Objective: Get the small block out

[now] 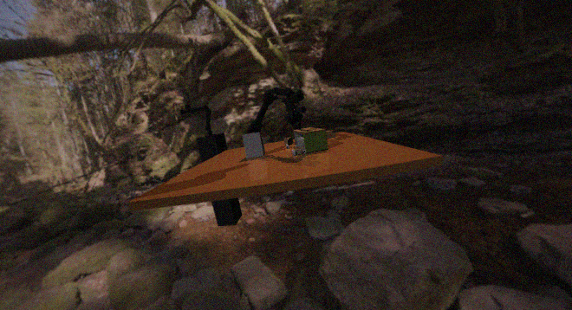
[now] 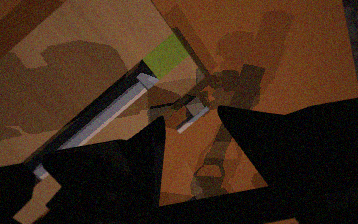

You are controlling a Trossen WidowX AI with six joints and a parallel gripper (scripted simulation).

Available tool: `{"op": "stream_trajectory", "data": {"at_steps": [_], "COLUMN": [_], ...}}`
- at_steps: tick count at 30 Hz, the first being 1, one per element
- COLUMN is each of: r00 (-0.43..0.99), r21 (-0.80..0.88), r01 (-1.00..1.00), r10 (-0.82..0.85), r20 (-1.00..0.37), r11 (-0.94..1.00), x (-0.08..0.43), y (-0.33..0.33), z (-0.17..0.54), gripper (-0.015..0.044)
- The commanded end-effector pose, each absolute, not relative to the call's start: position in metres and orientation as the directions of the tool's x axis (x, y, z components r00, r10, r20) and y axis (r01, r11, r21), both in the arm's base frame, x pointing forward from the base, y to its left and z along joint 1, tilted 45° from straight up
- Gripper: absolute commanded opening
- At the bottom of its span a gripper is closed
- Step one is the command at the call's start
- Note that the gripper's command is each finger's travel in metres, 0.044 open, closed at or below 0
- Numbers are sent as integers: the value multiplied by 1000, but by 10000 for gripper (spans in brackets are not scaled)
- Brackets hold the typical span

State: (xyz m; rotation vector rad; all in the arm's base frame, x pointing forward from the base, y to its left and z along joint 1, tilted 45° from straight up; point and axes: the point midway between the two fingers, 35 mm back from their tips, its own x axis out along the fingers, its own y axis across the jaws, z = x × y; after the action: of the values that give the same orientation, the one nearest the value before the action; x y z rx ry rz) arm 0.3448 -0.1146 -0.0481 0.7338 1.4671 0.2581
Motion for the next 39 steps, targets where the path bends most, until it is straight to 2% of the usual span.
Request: {"op": "stream_trajectory", "data": {"at_steps": [1,11,21,31,39], "r00": [192,236,281,323,325], "r21": [379,42,-349,-668,-681], "r01": [911,956,711,266,237], "r10": [650,679,702,717,718], "r20": [-735,-695,-654,-618,-616], "r11": [160,-289,-610,-695,-692], "x": [340,337,333,329,329], "y": [-126,-134,-142,-148,-149], "z": [-56,-59,-63,-66,-66], "gripper": [285,285,285,285,285]}}
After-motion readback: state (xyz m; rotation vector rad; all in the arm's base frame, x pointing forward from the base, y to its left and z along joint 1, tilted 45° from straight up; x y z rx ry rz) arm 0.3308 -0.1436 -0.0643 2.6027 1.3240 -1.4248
